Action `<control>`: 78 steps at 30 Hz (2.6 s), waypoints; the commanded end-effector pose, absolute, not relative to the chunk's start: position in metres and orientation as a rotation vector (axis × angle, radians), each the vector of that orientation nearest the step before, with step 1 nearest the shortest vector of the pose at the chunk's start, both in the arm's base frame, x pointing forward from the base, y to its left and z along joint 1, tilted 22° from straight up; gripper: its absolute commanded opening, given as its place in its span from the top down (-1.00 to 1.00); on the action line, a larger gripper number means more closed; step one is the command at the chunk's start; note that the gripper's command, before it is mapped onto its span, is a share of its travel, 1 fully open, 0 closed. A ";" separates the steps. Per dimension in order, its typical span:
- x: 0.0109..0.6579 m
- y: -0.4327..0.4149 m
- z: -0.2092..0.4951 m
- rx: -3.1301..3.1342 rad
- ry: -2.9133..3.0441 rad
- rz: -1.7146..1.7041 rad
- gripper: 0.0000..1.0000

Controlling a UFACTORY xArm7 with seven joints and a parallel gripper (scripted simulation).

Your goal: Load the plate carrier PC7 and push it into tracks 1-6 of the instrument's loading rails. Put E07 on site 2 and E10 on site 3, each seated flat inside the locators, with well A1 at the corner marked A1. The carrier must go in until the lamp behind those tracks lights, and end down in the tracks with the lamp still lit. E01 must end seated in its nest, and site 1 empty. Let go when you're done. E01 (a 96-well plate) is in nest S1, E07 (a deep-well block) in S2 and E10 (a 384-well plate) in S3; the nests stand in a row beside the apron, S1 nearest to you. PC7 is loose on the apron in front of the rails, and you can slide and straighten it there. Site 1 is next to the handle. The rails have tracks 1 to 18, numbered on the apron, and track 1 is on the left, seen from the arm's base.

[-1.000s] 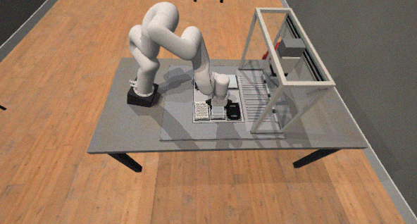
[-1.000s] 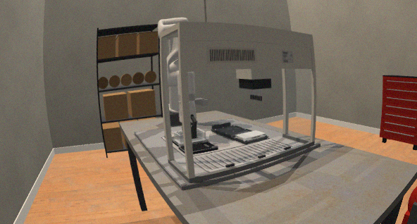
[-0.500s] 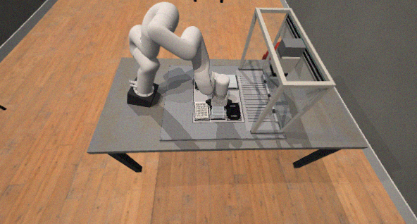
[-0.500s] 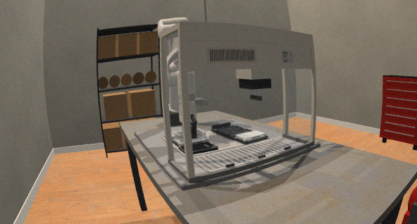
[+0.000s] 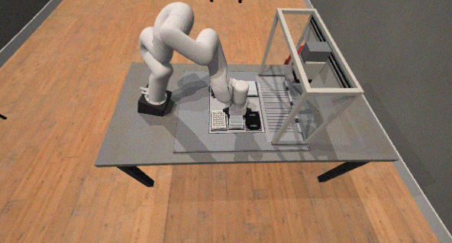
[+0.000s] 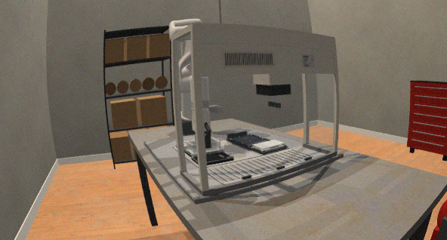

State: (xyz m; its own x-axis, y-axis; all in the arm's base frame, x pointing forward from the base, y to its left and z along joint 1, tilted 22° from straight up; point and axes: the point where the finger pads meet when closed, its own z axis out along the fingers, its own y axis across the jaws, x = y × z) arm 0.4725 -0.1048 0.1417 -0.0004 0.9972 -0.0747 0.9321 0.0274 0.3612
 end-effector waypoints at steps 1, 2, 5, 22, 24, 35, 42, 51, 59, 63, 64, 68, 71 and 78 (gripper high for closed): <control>0.473 -0.105 0.143 1.973 2.001 0.301 1.00; 0.473 -0.105 0.143 1.973 2.001 0.301 1.00; 0.473 -0.105 0.143 1.973 2.001 0.301 1.00; 0.472 -0.105 0.147 1.972 2.001 0.301 1.00; 0.472 -0.105 0.148 1.972 2.001 0.301 1.00; 0.469 -0.104 0.153 1.972 2.001 0.301 1.00; 0.468 -0.104 0.158 1.972 2.001 0.301 1.00; 0.466 -0.104 0.162 1.972 2.001 0.301 1.00; 0.465 -0.103 0.165 1.972 2.001 0.301 1.00; 0.464 -0.103 0.168 1.972 2.001 0.301 1.00; 0.463 -0.103 0.169 1.972 2.001 0.301 1.00; 0.461 -0.103 0.176 1.972 2.001 0.301 1.00; 0.459 -0.102 0.180 1.972 2.001 0.301 1.00; 0.455 -0.101 0.191 1.972 2.001 0.302 1.00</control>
